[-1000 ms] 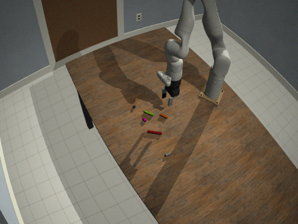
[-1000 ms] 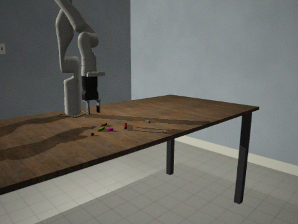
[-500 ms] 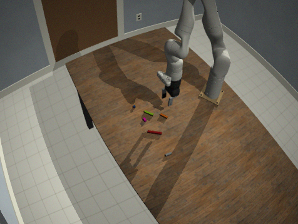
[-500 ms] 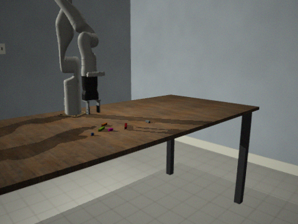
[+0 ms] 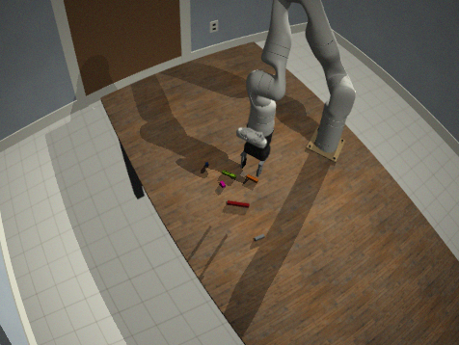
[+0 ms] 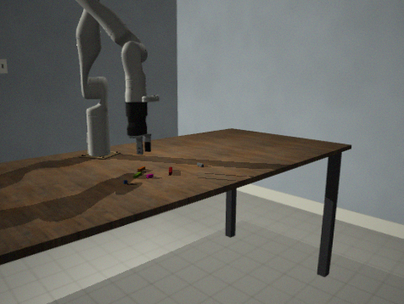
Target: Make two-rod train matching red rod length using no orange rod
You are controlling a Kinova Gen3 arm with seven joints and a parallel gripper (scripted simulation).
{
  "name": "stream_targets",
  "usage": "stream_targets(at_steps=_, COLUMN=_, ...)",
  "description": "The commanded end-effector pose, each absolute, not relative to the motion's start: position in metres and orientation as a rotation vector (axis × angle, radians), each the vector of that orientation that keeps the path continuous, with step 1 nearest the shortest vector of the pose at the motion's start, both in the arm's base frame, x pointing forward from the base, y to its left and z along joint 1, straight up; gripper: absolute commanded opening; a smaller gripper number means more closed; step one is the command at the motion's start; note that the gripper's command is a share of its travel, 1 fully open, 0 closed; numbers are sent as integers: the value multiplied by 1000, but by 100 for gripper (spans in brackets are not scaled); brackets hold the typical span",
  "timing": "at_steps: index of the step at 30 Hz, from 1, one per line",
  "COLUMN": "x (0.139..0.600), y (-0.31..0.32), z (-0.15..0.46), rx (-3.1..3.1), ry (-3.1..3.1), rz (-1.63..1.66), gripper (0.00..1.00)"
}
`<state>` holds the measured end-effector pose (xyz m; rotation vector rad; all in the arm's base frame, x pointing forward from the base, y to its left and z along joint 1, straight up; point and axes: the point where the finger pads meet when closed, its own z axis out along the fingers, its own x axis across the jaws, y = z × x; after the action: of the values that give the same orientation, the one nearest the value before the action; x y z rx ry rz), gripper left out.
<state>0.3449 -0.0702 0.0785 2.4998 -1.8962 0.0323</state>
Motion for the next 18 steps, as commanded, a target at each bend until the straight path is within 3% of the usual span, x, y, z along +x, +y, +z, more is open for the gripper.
stream_targets(at_steps=1, x=359, y=-58, z=74, rx=2607, ry=-1744, rz=-3, gripper=100)
stream_targets(at_steps=18, x=385, y=-38, z=75, rx=2773, ry=-1471, rz=6, gripper=100)
